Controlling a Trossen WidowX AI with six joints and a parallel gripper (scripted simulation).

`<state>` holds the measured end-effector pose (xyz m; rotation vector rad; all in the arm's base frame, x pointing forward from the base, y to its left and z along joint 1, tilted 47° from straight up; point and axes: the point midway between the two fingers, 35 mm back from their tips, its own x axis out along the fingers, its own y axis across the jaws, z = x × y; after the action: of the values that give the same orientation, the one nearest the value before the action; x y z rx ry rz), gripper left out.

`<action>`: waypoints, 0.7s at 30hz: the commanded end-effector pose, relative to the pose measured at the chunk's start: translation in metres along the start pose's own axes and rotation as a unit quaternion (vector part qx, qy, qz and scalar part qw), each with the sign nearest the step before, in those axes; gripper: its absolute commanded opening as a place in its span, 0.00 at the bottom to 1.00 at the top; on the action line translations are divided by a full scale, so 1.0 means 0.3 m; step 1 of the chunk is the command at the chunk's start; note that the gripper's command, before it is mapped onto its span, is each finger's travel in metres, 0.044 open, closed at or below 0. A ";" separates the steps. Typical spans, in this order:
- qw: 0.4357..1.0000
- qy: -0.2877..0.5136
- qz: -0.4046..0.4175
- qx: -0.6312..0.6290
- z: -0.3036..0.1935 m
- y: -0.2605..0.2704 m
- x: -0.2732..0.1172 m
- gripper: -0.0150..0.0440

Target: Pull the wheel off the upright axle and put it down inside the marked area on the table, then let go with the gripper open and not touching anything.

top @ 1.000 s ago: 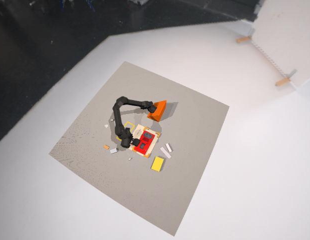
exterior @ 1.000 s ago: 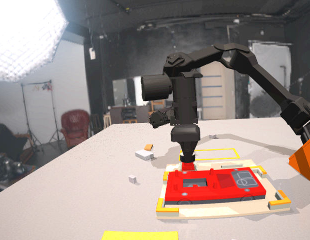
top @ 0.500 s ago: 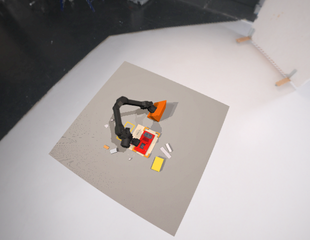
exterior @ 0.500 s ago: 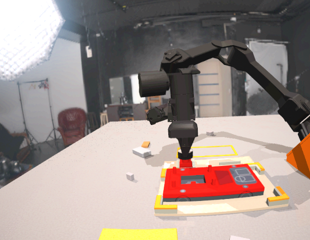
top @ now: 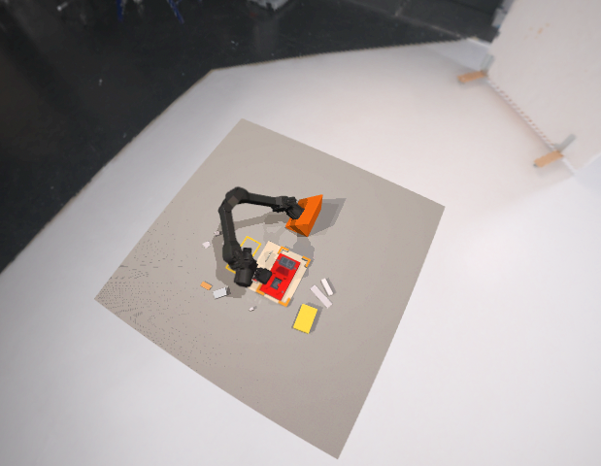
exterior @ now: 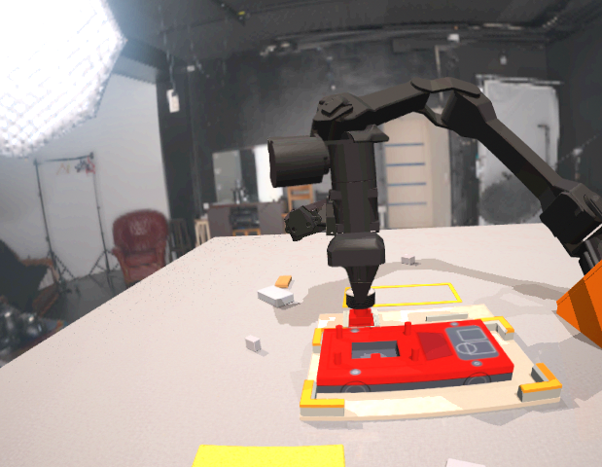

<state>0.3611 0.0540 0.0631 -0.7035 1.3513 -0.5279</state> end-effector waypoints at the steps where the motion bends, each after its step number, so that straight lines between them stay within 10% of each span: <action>1: 1.000 0.000 0.001 0.002 0.000 0.001 -0.007 0.25; 21: 1.000 -0.001 0.001 0.002 0.001 0.002 -0.029 0.25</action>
<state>0.3615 0.0545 0.0648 -0.6974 1.3538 -0.5376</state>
